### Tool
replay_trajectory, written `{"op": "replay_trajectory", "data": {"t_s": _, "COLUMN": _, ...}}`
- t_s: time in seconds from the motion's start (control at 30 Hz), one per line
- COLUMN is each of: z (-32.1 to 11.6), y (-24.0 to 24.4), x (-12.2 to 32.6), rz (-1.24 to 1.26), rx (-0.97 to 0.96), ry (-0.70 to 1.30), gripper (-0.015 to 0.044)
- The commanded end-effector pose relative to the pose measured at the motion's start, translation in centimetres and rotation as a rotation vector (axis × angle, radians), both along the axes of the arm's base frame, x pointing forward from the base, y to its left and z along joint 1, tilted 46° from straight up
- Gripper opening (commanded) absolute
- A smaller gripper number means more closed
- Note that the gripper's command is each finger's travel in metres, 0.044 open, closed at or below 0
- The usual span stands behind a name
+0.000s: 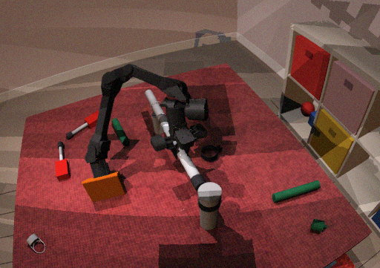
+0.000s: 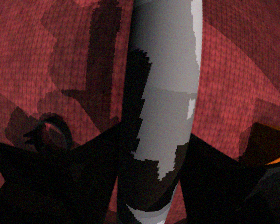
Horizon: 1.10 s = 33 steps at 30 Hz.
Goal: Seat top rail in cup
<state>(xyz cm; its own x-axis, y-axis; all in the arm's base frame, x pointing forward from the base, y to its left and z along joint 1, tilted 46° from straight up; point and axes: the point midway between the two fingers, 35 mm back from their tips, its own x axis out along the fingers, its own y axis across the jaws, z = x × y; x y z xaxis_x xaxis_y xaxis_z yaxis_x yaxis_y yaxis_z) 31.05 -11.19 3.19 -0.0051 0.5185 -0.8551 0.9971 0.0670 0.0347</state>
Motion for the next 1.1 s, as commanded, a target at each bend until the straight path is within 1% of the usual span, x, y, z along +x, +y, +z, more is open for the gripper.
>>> {"op": "replay_trajectory", "data": {"t_s": 0.0, "z": 0.1, "y": -1.1, "x": -0.1, "rz": -0.014, "rx": -0.019, "ry": -0.005, "gripper": 0.0}}
{"op": "replay_trajectory", "data": {"t_s": 1.07, "z": -1.1, "y": -2.2, "x": -0.1, "rz": -0.014, "rx": -0.02, "ry": -0.005, "gripper": 0.0}}
